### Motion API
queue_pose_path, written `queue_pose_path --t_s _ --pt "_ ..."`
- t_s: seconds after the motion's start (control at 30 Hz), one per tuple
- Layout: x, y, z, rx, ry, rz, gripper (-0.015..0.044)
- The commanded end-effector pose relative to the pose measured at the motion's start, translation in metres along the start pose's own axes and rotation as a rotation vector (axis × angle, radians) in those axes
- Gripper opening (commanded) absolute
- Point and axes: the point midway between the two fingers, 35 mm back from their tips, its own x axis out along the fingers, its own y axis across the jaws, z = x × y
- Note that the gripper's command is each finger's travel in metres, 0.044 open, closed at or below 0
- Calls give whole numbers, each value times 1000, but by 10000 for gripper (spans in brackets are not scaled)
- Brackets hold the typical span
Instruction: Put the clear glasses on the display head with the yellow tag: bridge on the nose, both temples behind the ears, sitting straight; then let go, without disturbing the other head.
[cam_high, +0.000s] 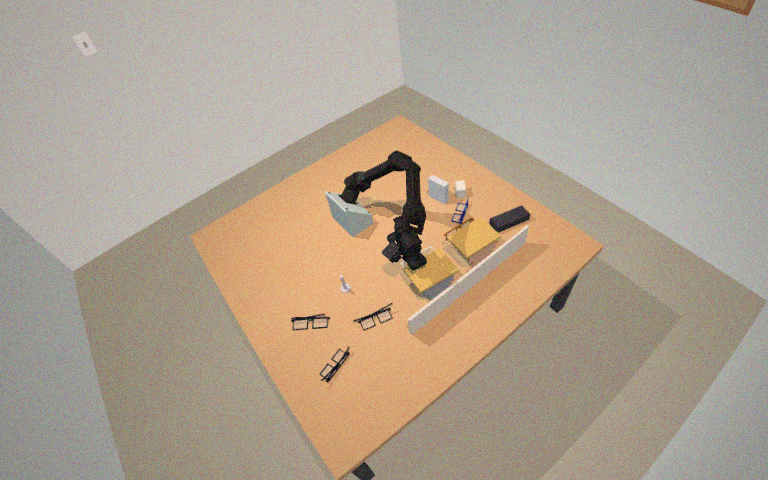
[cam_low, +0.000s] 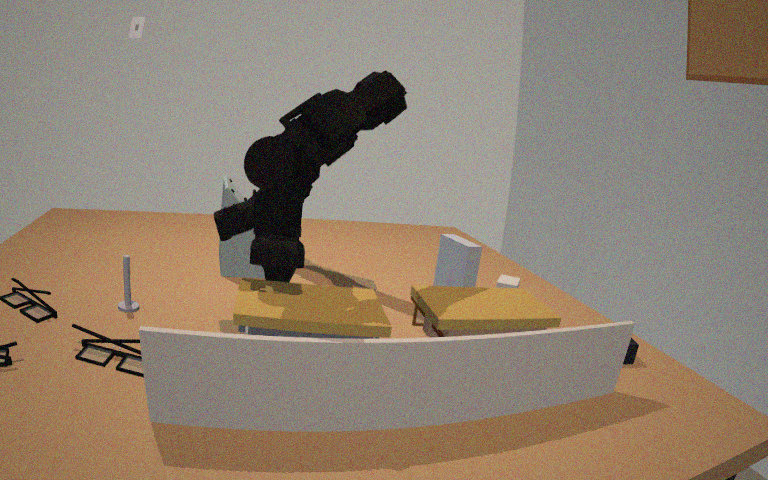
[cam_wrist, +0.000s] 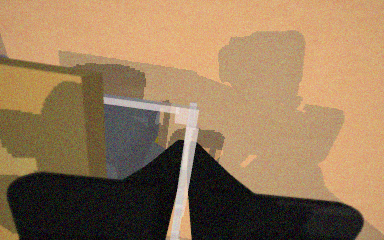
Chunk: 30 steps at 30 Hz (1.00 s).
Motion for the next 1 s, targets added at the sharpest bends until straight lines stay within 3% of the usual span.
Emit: queue_pose_path --t_s 0.0,0.9,0.97 --pt "0 3 -1 5 3 2 0" --pt "6 2 -1 5 3 2 0" --pt "5 2 -1 -1 0 2 53"
